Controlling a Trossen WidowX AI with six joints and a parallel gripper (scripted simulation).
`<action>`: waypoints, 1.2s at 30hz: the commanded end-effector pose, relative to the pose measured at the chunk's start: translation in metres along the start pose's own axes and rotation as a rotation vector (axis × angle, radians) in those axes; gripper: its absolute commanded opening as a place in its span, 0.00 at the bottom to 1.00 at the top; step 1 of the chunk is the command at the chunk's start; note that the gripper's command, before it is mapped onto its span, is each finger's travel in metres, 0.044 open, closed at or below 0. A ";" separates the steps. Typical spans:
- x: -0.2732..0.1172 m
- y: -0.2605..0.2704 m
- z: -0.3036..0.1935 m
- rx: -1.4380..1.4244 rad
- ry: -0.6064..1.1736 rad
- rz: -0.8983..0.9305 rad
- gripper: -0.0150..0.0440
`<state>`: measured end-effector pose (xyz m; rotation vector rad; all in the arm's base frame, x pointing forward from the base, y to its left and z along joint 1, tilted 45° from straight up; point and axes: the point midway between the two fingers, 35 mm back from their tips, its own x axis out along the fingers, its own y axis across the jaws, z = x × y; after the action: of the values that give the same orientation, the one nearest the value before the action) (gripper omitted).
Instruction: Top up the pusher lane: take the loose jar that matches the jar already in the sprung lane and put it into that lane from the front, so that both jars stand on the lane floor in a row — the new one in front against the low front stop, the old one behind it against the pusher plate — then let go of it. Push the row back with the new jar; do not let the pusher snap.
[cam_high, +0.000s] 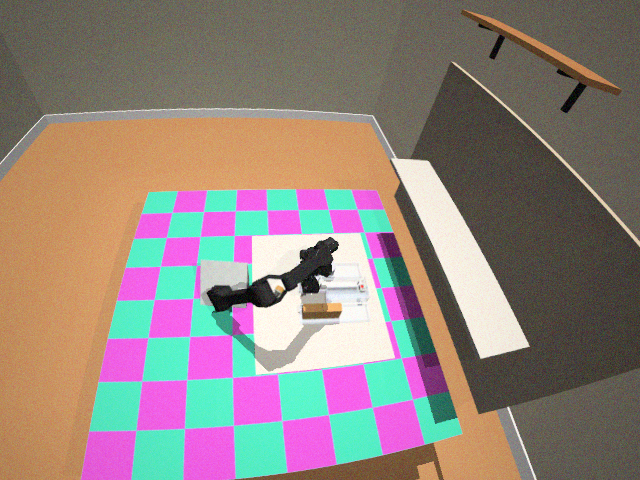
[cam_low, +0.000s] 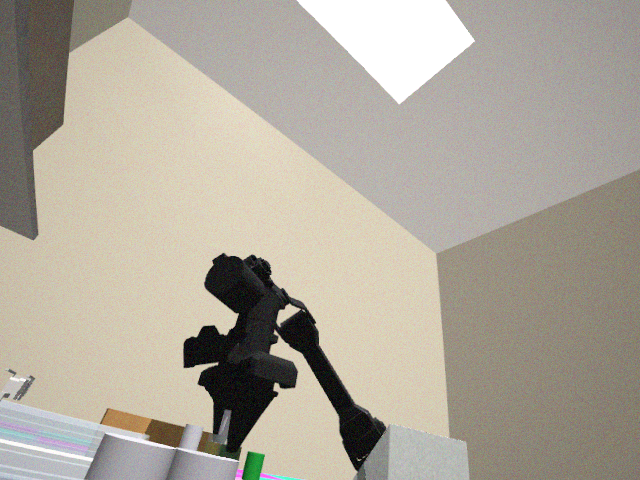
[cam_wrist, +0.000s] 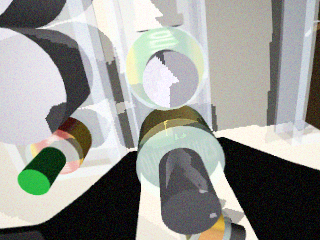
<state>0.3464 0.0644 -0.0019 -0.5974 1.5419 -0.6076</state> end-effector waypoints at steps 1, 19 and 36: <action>-0.001 -0.002 0.007 0.010 -0.025 -0.006 0.25; 0.004 -0.002 0.007 0.010 -0.026 -0.006 0.25; 0.009 -0.002 0.007 0.010 -0.026 -0.007 0.25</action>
<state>0.3481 0.0592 -0.0080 -0.5946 1.5352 -0.6037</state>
